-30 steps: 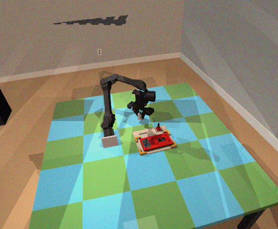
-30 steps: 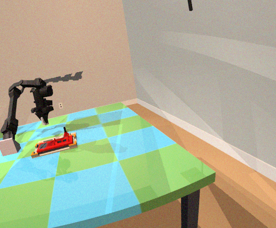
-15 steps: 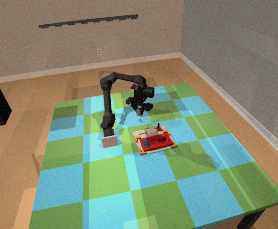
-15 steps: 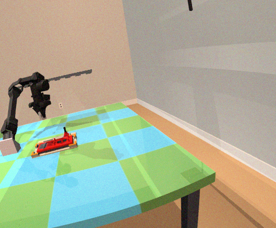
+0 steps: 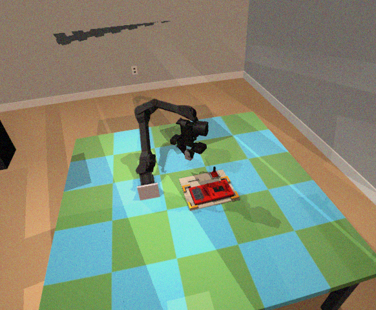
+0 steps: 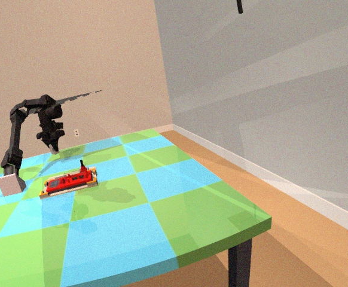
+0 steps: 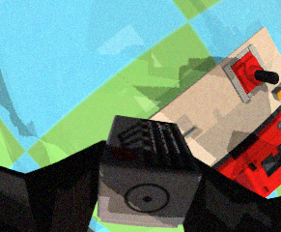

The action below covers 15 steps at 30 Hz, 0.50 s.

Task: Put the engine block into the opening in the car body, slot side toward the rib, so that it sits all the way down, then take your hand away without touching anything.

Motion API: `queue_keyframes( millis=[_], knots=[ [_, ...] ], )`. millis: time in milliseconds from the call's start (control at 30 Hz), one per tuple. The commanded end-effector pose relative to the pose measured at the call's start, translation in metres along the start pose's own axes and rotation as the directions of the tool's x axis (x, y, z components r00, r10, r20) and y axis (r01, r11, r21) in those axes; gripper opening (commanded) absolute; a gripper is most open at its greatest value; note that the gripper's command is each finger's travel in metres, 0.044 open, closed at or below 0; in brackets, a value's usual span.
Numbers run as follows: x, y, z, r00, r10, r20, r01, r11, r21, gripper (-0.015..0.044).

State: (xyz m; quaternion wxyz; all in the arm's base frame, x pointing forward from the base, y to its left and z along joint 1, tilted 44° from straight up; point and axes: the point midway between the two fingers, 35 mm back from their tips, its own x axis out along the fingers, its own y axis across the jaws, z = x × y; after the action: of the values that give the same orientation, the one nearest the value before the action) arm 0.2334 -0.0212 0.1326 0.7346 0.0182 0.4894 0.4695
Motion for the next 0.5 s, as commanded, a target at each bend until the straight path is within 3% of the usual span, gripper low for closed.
queue_keyframes(
  millis=[0,467],
  knots=[
    [0.000,0.000,-0.003,0.998,0.002,0.058,-0.002,1.000,-0.001,0.0000],
    [0.007,0.001,-0.017,0.888,0.028,0.459,-0.025,1.000,-0.012,0.0000]
  ],
)
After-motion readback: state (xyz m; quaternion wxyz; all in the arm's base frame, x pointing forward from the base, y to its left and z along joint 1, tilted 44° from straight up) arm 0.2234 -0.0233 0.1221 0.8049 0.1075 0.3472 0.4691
